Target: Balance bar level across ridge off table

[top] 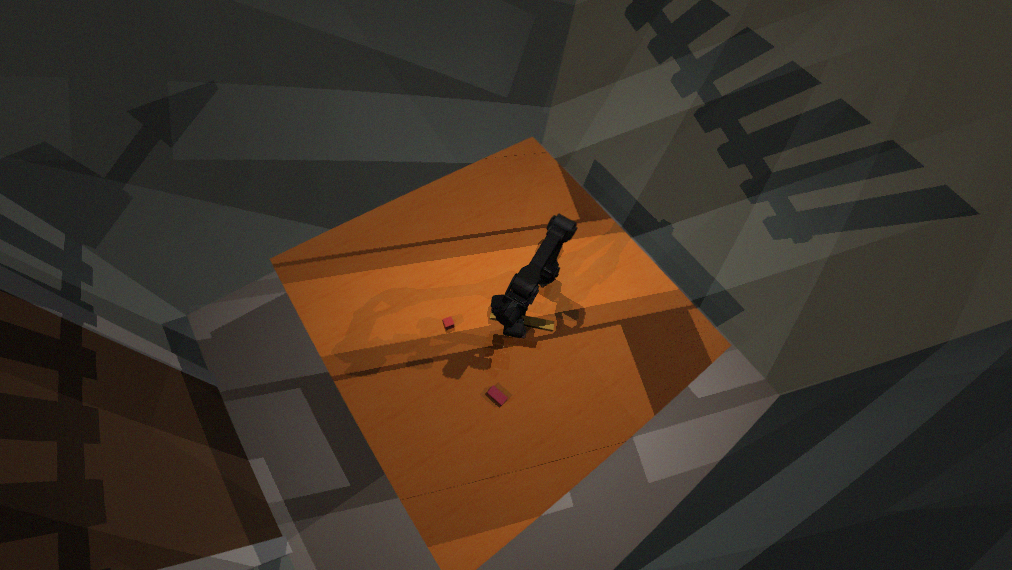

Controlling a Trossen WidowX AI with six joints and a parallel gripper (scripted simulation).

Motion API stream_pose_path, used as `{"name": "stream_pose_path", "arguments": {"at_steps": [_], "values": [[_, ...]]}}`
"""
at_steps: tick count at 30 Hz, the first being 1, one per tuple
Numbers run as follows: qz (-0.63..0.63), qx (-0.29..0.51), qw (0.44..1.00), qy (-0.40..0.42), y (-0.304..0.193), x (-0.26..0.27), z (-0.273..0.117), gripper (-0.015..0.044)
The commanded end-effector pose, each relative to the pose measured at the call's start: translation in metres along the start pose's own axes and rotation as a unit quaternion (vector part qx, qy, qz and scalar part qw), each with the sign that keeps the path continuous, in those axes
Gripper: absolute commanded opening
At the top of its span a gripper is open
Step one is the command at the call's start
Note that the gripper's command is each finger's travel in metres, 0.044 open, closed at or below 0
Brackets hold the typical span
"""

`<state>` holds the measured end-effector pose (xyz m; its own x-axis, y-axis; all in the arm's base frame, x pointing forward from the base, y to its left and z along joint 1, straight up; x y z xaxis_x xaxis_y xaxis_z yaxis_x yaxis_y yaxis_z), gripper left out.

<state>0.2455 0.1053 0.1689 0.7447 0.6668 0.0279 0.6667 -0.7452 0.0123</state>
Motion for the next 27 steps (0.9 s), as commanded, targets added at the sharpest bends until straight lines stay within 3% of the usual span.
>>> {"name": "stream_pose_path", "arguments": {"at_steps": [1, 27], "values": [[0.002, 0.002, 1.0, -0.002, -0.001, -0.001, 0.007, 0.0], [0.003, 0.002, 1.0, -0.002, -0.001, -0.004, 0.035, 0.0]]}}
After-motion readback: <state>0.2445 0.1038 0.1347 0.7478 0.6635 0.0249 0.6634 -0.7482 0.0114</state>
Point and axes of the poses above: the point midway between the two fingers, 35 mm back from their tips, its own z axis out along the fingers, its own x axis across the jaws, y = z × x, the point moved 1 cm from there along -z, back along the fingers, and after that the axes turned 3 degrees about z, right-handed, at the moved point
